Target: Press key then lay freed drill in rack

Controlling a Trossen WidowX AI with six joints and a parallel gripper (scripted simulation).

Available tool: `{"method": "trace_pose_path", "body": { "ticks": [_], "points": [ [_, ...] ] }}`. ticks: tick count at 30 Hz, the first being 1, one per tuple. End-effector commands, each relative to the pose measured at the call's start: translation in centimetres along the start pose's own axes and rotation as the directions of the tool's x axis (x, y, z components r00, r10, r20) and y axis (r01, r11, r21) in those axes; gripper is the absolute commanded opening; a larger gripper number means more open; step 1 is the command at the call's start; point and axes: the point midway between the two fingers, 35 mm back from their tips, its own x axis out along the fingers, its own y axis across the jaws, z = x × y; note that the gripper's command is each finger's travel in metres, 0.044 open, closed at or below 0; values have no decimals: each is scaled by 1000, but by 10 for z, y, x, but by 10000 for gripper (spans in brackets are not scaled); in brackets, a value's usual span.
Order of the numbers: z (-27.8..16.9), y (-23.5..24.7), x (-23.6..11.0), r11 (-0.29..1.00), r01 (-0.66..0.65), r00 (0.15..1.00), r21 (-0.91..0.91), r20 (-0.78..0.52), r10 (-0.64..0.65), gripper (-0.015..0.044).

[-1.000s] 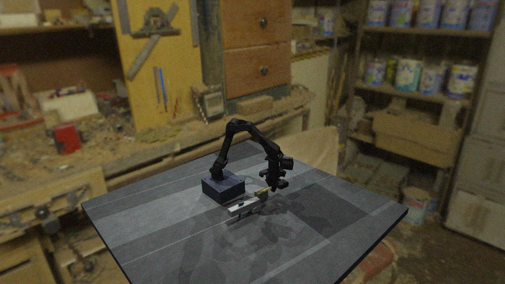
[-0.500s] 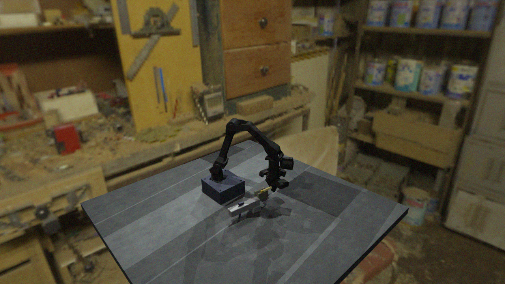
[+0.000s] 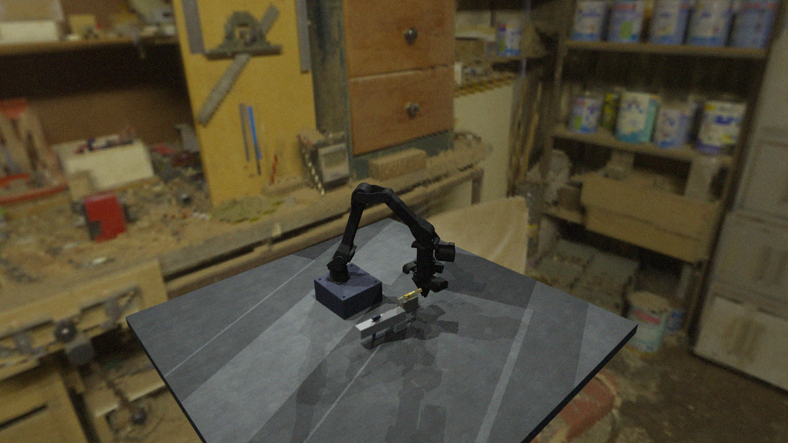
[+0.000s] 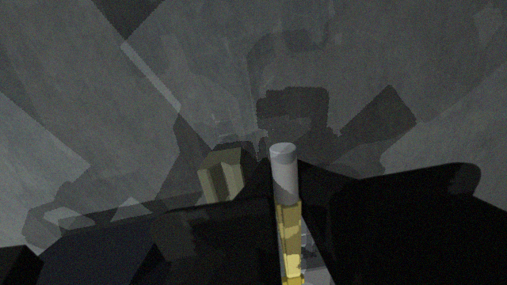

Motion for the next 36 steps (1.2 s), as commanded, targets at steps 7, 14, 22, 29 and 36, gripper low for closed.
{"method": "trace_pose_path", "body": {
  "ticks": [7, 14, 22, 29, 36],
  "points": [
    [4, 19, 1, 1000, 5, 1000, 5, 1, -5, 0],
    [8, 33, 1, 1000, 4, 1000, 5, 1, -4, 0],
    [10, 49, -1, 1000, 3, 1000, 5, 2, -3, 0],
    [11, 47, 12, 1000, 3, 1000, 5, 2, -3, 0],
    [8, 48, 25, 1000, 3, 1000, 5, 1, -3, 0]
  ]
}}
